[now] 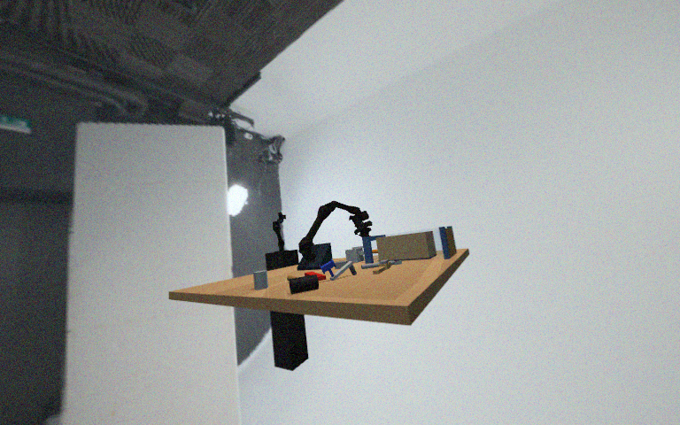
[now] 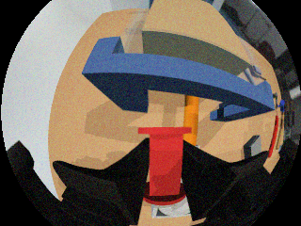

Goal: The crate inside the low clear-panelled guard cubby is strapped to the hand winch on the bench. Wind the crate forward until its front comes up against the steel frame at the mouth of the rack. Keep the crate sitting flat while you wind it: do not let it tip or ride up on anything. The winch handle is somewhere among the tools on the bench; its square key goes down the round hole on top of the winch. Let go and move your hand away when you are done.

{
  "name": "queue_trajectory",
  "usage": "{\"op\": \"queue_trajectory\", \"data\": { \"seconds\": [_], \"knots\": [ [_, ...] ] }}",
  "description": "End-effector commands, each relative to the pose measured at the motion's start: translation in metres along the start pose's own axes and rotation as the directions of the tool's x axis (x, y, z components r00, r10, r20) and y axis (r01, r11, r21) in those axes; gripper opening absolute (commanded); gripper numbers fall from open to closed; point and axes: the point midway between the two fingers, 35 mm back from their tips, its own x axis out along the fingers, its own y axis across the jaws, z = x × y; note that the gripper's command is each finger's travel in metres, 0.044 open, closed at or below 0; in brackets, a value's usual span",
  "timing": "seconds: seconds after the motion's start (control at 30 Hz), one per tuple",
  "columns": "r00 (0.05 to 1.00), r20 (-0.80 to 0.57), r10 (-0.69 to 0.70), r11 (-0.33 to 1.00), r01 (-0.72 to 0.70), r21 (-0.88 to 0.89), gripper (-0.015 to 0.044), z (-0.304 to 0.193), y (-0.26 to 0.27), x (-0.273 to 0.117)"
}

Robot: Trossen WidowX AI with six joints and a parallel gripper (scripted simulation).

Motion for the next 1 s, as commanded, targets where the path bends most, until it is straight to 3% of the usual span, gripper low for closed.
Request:
{"op": "queue_trajectory", "data": {
  "seconds": [0.0, 0.97],
  "knots": [
    [1.000, -0.014, 0.022, 1.000, -0.022, 0.001, 0.0000, -0.009, 0.013, -0.004],
    [1.000, -0.015, 0.025, 1.000, -0.025, 0.001, 0.0000, -0.038, 0.044, -0.019]
  ]
}}
